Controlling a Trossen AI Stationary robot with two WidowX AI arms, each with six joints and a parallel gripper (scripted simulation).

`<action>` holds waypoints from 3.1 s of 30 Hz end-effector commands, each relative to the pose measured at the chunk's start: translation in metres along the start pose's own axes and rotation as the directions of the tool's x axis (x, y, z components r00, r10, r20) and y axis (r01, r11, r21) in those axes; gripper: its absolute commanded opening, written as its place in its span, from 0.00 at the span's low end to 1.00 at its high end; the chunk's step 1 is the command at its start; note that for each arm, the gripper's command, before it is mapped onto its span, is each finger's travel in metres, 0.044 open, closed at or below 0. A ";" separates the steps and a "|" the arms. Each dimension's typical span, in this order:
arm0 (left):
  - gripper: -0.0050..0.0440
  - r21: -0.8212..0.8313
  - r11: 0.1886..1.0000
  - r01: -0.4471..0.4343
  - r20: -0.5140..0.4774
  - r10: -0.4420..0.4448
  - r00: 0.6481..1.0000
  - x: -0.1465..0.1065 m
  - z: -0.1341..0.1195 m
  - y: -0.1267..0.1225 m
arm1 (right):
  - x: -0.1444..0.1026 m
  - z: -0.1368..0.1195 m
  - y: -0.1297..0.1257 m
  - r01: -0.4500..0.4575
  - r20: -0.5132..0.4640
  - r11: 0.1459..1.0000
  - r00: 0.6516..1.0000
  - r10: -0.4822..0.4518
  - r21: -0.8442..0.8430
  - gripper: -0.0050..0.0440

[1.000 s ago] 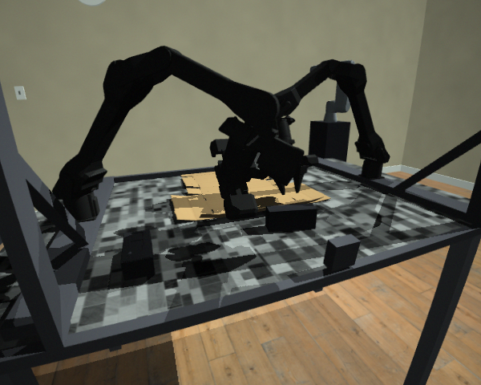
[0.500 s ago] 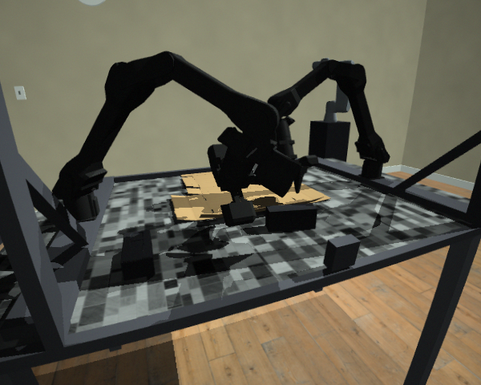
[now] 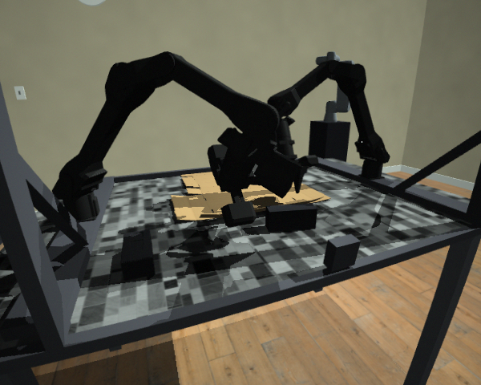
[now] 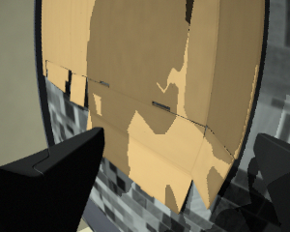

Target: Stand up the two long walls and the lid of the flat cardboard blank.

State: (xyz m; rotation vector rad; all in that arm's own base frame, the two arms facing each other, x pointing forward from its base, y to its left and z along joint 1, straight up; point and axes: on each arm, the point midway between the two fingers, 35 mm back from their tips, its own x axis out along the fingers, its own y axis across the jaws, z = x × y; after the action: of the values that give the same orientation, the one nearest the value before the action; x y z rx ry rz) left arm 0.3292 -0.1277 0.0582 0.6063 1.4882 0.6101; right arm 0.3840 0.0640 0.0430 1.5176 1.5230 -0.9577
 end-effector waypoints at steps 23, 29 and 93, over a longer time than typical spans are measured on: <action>0.91 -0.017 1.000 0.013 0.017 -0.013 1.000 -0.006 0.002 0.004 | -0.009 -0.003 0.004 -0.024 0.006 1.000 1.000 0.024 -0.004 0.52; 0.91 -0.017 1.000 0.013 0.017 -0.013 1.000 -0.006 0.002 0.004 | -0.009 -0.004 0.004 -0.028 0.000 1.000 1.000 0.028 -0.013 0.52; 0.91 -0.017 1.000 0.013 0.017 -0.013 1.000 -0.004 0.001 0.005 | 0.044 0.024 -0.014 -0.016 0.002 1.000 1.000 0.016 -0.006 0.52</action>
State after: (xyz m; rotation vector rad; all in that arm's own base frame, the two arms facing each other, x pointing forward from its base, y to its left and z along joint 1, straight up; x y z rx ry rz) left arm 0.3290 -0.1275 0.0575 0.6068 1.4878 0.6103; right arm 0.3867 0.0634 0.0157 1.5574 1.4745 -0.8763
